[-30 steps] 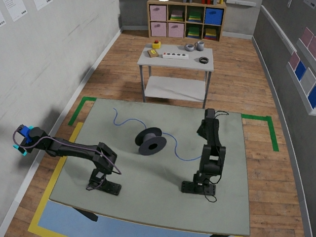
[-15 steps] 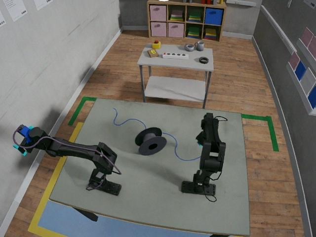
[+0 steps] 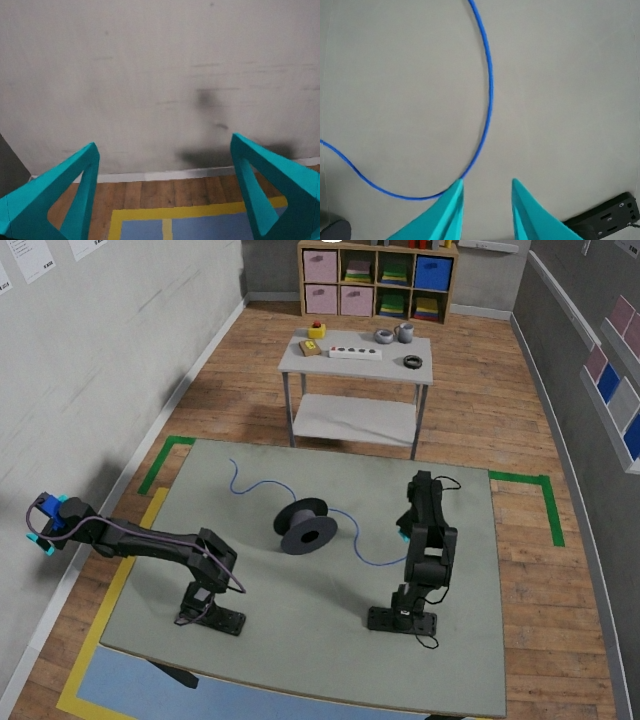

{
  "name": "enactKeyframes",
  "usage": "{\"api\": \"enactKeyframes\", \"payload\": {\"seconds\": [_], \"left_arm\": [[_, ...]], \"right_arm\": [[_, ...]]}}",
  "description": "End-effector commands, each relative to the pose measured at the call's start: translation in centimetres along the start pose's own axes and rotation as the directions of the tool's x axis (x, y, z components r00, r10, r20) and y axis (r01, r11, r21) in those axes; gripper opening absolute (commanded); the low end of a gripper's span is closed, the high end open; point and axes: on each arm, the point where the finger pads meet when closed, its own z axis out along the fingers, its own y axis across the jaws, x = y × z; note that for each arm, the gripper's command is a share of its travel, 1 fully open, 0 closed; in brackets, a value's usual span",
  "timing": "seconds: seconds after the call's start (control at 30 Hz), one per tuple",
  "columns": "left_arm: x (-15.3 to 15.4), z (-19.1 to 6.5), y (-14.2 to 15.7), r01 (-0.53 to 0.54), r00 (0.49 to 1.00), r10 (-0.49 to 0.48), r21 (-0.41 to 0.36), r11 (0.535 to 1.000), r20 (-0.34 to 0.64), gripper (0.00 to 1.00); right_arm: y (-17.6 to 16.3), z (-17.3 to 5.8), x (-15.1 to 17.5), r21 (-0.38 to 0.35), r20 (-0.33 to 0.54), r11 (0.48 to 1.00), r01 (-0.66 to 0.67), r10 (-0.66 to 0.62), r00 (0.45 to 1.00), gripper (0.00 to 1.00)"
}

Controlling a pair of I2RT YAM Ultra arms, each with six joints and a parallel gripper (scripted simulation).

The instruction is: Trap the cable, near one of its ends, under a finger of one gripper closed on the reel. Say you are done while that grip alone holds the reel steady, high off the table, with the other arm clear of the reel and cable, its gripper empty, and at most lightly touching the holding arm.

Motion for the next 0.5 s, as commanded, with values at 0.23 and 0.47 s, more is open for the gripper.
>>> {"api": "enactKeyframes", "payload": {"seconds": [0.23,0.47], "left_arm": [[0.3,0.0,0.2,-0.005,1.000,0.005,-0.008,1.000,-0.002,1.00],[0.3,0.0,0.2,-0.005,1.000,0.005,-0.008,1.000,-0.002,1.00]], "right_arm": [[0.0,1.0,-0.2,-0.003,-0.008,1.000,-0.023,0.023,1.000,0.30],[-0.1,2.4,-0.1,0.007,-0.022,1.000,-0.024,0.024,0.999,0.30]]}}
